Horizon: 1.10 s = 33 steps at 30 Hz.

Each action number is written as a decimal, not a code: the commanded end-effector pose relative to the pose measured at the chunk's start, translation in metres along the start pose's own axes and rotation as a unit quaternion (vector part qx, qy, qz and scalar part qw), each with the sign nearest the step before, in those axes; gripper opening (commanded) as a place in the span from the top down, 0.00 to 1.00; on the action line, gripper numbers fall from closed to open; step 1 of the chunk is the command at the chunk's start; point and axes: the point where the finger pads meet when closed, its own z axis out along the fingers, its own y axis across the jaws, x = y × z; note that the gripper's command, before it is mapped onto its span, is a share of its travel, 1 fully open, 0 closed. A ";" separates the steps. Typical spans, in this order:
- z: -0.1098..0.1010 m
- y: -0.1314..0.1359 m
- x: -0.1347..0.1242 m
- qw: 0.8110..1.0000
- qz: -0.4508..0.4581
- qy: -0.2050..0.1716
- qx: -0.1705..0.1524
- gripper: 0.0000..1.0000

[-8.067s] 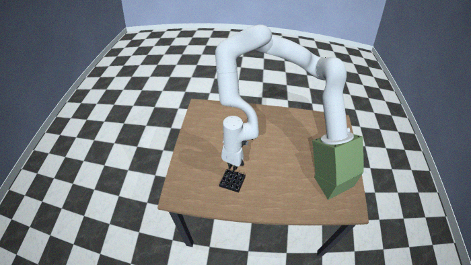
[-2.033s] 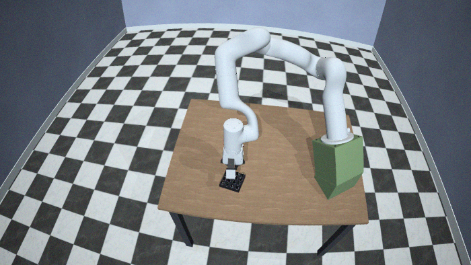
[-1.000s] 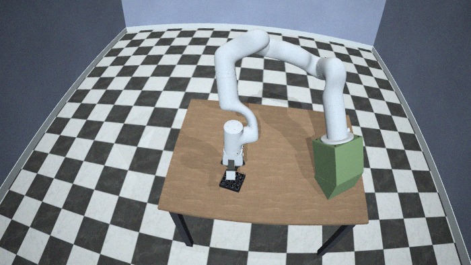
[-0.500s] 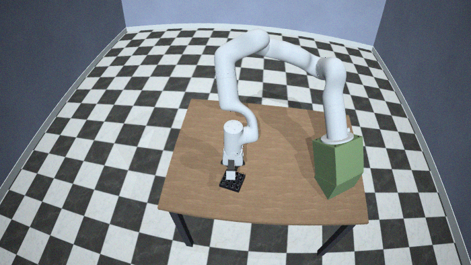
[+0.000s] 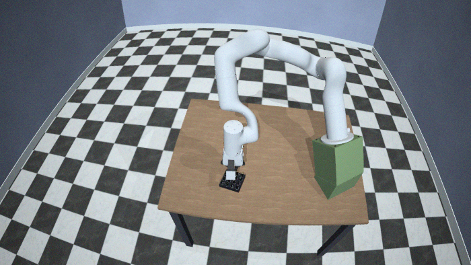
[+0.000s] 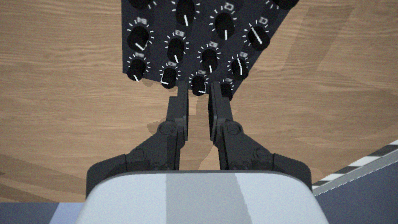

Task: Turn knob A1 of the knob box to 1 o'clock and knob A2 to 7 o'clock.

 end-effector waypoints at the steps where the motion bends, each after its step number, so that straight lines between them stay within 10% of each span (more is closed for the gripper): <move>1: 0.000 0.001 0.000 1.000 0.000 0.000 -0.001 0.81; 33: 0.011 0.001 0.000 1.000 0.000 0.000 -0.001 0.81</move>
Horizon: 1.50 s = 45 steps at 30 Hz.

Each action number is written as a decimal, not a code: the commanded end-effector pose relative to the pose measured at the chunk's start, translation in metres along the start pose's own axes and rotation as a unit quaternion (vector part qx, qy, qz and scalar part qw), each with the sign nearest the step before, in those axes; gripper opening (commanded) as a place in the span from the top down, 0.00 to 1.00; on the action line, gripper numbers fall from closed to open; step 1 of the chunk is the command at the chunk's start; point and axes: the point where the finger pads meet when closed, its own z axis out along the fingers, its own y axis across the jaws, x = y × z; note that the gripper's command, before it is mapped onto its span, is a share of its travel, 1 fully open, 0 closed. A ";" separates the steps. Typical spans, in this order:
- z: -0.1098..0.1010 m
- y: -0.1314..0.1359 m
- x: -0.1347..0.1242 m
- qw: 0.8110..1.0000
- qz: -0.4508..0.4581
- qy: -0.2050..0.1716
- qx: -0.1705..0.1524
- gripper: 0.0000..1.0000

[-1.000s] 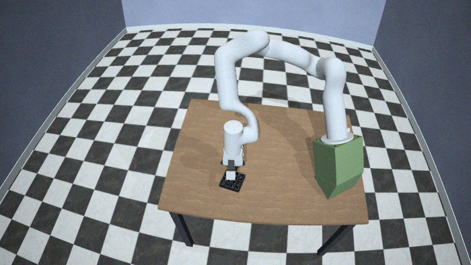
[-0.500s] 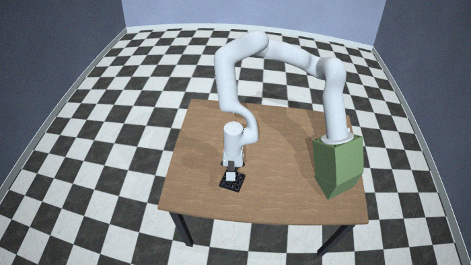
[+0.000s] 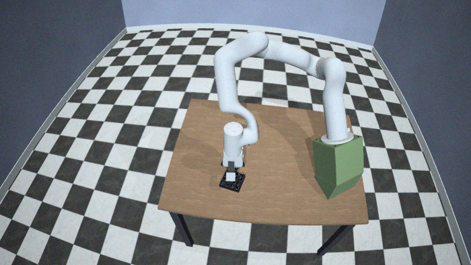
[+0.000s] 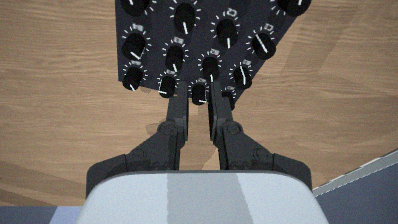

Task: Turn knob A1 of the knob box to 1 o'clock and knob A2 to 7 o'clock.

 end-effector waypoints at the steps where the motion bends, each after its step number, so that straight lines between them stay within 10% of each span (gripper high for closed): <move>1: -0.001 0.001 0.000 1.000 0.000 0.000 -0.001 0.81; 45: -0.001 0.001 0.000 1.000 0.000 0.000 -0.001 0.92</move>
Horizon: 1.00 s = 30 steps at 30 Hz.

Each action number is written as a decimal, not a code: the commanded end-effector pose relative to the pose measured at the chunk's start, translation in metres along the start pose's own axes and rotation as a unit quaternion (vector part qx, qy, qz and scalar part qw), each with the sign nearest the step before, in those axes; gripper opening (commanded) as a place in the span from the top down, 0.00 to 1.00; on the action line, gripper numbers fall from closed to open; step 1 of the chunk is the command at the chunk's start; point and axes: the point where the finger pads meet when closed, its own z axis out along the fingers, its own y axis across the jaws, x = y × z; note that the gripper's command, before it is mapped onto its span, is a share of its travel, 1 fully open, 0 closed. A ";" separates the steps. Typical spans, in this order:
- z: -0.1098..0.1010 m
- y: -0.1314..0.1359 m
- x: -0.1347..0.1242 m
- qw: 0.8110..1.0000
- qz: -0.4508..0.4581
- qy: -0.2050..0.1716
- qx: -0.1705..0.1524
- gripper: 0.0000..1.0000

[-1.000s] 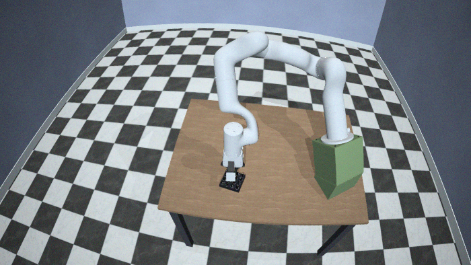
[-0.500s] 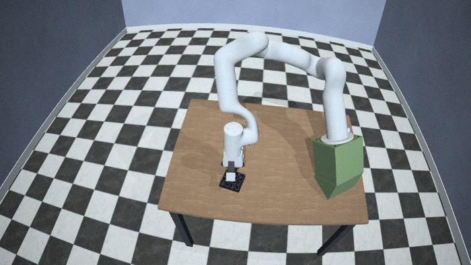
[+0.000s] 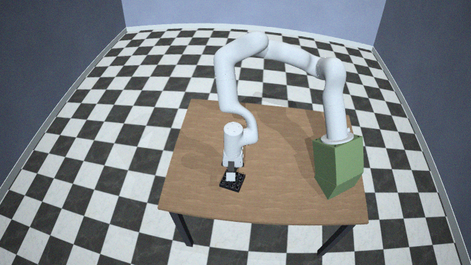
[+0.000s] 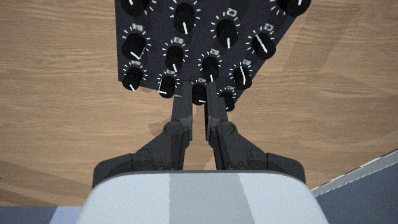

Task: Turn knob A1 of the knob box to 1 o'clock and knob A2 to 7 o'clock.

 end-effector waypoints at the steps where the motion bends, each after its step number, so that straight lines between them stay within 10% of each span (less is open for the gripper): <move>1: -0.001 0.001 0.000 1.000 0.000 0.000 -0.001 0.92; 30: -0.001 0.001 0.000 0.999 -0.037 0.000 -0.001 0.92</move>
